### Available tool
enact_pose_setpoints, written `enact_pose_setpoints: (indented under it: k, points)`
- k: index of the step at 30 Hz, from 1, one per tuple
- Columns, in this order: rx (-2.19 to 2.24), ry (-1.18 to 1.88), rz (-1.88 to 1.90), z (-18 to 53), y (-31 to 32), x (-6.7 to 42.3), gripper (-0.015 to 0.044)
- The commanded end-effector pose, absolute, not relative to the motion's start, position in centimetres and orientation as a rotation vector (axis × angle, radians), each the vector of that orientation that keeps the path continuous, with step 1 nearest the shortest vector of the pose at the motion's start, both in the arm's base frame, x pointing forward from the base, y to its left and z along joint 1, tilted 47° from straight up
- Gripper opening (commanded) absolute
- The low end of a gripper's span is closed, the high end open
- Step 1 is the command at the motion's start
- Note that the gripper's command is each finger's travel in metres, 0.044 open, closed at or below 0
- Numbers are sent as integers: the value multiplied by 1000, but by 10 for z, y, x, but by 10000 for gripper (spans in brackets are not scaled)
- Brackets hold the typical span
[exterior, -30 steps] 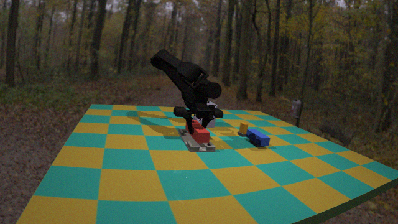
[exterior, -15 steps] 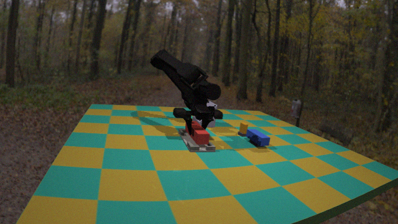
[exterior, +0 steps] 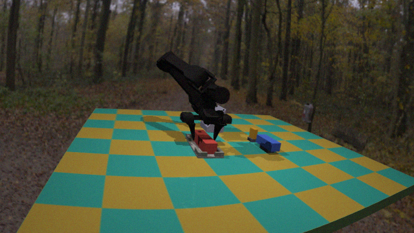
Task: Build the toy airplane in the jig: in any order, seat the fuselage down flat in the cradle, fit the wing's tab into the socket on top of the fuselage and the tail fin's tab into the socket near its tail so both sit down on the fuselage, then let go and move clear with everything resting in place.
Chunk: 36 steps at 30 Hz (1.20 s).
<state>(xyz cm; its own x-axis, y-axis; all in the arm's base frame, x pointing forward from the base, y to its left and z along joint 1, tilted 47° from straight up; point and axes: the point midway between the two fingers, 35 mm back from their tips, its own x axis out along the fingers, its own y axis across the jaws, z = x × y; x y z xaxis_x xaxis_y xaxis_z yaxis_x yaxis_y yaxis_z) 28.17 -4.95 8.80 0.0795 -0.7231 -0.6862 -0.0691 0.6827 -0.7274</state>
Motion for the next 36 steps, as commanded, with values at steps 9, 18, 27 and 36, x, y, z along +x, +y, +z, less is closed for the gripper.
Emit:
enact_pose_setpoints:
  k: [9, 18, 27, 36]
  points:
    - [-703, 1432, -544, 112, -20, 283, 440]
    - [-713, 1424, -552, 160, 30, 276, 440]
    - [-707, 1424, -540, 127, 64, 297, 440]
    - [-699, 1424, -534, 26, 162, 314, 440]
